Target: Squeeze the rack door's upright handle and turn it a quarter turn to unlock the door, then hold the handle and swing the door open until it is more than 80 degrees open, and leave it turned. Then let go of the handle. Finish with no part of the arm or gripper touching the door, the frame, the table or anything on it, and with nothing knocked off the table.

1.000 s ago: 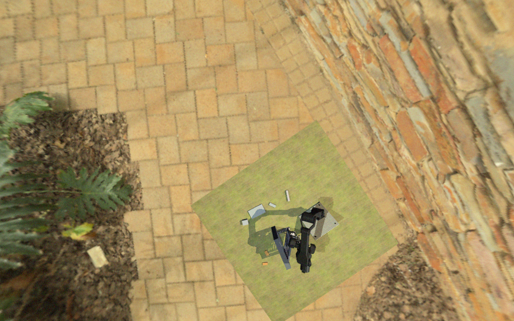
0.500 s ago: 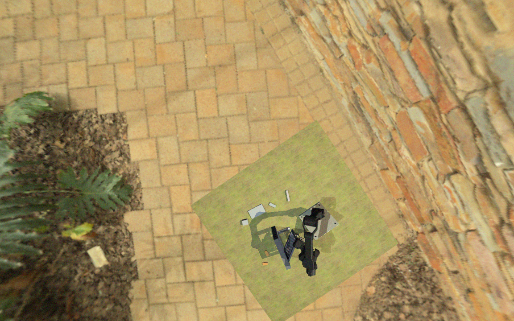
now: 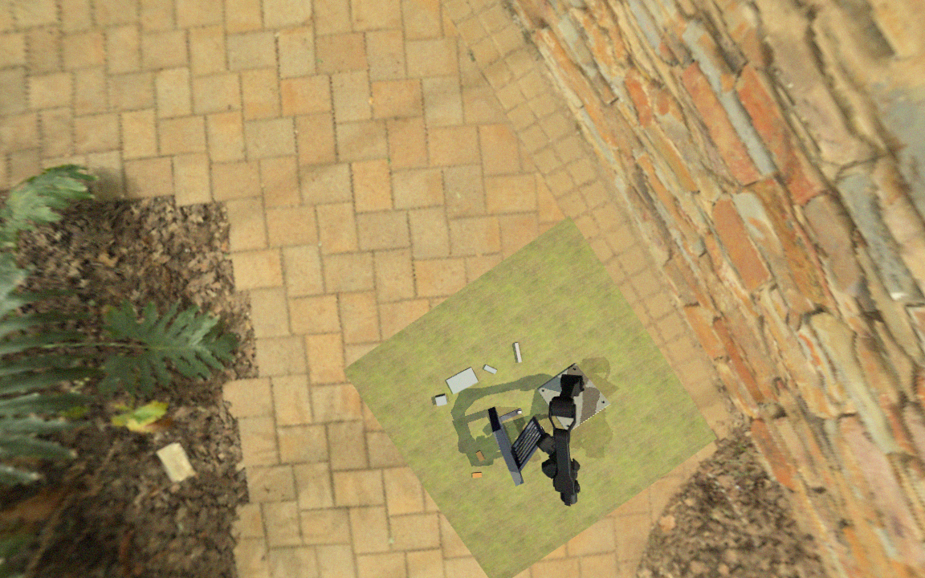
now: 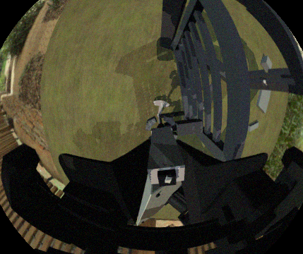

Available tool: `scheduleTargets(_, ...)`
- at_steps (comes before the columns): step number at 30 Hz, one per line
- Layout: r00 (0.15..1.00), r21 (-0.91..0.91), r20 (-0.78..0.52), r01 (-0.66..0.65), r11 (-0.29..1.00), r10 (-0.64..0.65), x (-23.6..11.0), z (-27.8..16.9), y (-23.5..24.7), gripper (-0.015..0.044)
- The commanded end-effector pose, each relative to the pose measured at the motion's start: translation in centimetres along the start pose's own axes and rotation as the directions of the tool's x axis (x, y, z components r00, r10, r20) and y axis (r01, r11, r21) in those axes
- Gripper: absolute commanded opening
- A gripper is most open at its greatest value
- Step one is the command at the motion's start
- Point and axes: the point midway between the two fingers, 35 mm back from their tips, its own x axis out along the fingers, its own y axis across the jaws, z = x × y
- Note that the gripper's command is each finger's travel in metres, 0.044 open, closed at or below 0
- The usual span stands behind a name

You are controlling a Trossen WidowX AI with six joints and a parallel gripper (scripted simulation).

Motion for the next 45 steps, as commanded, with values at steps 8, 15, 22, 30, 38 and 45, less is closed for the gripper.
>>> scheduleTargets(8, 1.0, 0.196, 0.001, -0.005, 0.981, 0.005, -0.1, 0.8, 2.9, 0.0011)
scheduleTargets(15, 1.0, 0.308, 0.002, -0.006, 0.951, 0.006, -0.1, 1.5, 4.7, 0.0011)
scheduleTargets(22, 1.0, 0.403, 0.002, -0.007, 0.915, 0.007, -0.1, 2.4, 6.2, 0.0011)
scheduleTargets(30, 1.0, 0.498, 0.003, -0.008, 0.867, 0.008, -0.2, 3.4, 7.6, 0.0011)
scheduleTargets(38, 1.0, 0.538, 0.003, -0.008, 0.843, 0.008, -0.2, 3.8, 8.2, 0.0011)
scheduleTargets(45, 1.0, 0.538, 0.003, -0.008, 0.843, 0.008, -0.2, 3.8, 8.2, 0.0011)
